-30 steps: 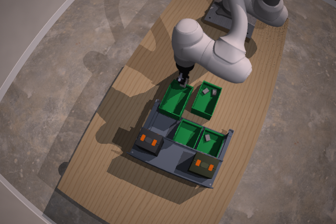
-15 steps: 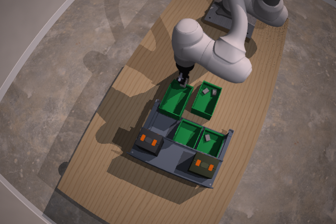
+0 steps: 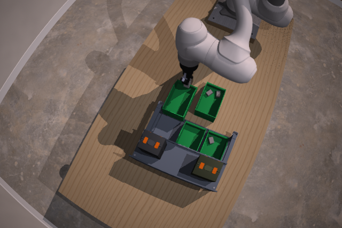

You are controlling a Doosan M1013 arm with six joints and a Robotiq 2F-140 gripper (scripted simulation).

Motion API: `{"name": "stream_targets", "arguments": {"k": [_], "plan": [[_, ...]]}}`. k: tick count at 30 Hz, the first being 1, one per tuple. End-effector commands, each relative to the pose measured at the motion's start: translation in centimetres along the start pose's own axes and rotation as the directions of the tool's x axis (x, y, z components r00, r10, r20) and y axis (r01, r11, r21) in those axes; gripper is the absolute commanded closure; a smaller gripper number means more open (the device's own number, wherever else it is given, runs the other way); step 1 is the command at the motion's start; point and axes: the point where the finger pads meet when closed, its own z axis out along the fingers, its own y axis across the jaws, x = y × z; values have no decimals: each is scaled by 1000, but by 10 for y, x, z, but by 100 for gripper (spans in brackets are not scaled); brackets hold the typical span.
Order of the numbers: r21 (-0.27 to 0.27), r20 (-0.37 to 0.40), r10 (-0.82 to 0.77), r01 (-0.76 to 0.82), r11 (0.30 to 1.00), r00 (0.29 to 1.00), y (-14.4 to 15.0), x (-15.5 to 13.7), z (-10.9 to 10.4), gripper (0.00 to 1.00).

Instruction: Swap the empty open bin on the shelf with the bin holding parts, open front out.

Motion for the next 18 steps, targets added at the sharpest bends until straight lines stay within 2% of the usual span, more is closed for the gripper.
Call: {"name": "stream_targets", "arguments": {"k": [1,18], "plan": [[0,0,0,0,1000,1000,-1,0,0,90],[0,0,0,0,1000,1000,-22,0,0,90]]}}
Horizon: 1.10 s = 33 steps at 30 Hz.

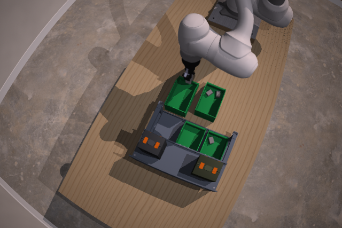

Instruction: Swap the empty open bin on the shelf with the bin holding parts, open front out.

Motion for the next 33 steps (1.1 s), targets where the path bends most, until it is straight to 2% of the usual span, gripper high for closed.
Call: {"name": "stream_targets", "arguments": {"k": [1,33], "plan": [[0,0,0,0,1000,1000,0,0,0,90],[0,0,0,0,1000,1000,-7,0,1,90]]}}
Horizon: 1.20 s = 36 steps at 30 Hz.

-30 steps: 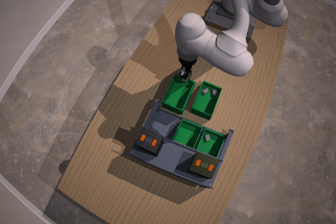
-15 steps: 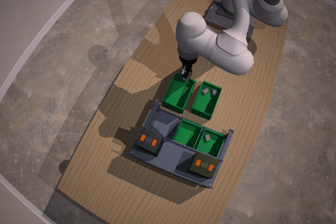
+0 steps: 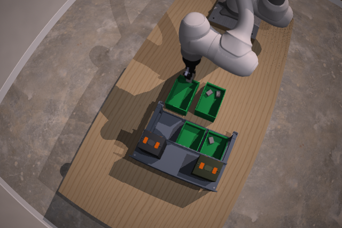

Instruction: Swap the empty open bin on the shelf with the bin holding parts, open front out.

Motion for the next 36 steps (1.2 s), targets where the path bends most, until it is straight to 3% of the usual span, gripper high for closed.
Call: {"name": "stream_targets", "arguments": {"k": [1,36], "plan": [[0,0,0,0,1000,1000,0,0,0,90],[0,0,0,0,1000,1000,0,0,23,90]]}}
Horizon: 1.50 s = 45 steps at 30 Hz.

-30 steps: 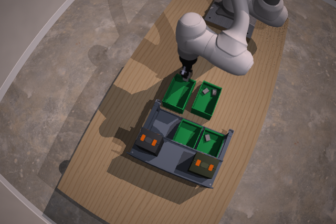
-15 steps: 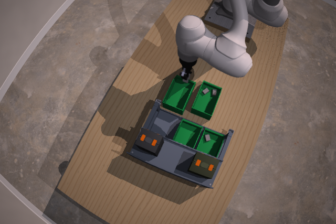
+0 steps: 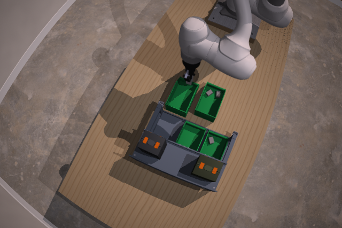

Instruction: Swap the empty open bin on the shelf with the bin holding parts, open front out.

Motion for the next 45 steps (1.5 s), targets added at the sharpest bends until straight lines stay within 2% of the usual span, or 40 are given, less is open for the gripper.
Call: {"name": "stream_targets", "arguments": {"k": [1,9,10,45], "plan": [[0,0,0,0,1000,1000,0,0,0,90],[0,0,0,0,1000,1000,0,0,0,90],[0,0,0,0,1000,1000,0,0,0,38],[0,0,0,0,1000,1000,0,0,0,38]]}}
